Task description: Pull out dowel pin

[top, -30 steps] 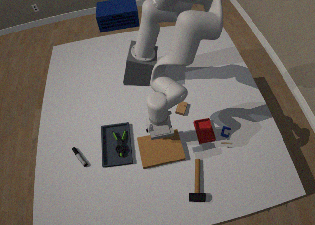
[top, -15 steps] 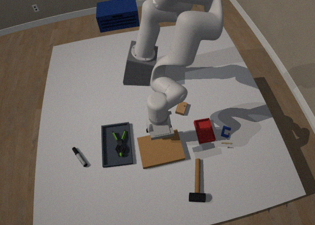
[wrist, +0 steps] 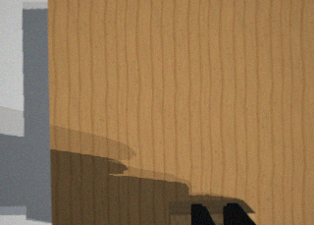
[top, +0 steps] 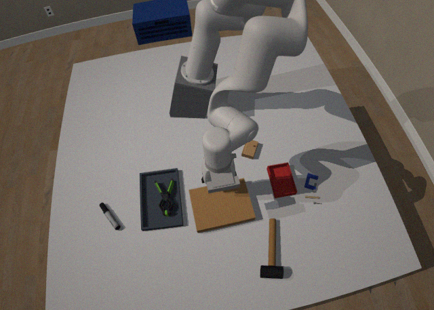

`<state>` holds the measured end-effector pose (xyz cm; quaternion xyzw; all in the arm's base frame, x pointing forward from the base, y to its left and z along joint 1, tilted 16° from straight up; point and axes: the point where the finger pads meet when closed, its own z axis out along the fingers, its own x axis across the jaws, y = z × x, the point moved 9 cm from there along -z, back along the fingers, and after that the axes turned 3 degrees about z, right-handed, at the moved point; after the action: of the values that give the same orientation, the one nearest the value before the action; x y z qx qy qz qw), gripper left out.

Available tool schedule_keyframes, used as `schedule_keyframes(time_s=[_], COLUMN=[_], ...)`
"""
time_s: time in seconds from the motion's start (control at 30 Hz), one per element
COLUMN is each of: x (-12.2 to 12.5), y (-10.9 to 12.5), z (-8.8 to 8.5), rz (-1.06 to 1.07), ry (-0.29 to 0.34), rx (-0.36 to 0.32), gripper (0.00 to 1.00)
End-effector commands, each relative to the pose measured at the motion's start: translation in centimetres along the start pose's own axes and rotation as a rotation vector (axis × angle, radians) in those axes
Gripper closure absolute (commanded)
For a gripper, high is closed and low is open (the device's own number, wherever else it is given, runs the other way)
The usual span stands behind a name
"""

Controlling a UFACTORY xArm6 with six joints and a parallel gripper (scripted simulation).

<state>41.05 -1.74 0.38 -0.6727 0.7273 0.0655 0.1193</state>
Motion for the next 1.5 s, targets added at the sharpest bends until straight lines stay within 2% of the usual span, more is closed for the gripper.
schedule_keyframes(time_s=[0.0,0.67,0.7,1.47], x=[-0.01,-0.01,-0.01,-0.01], y=[-0.14,-0.14,-0.14,-0.14], z=[-0.05,-0.03,-0.03,-0.03], rz=[0.0,0.0,0.0,0.0], ry=[0.0,0.0,0.0,0.0], rx=[0.004,0.004,0.004,0.004], gripper=[1.0,1.0,0.72,0.72])
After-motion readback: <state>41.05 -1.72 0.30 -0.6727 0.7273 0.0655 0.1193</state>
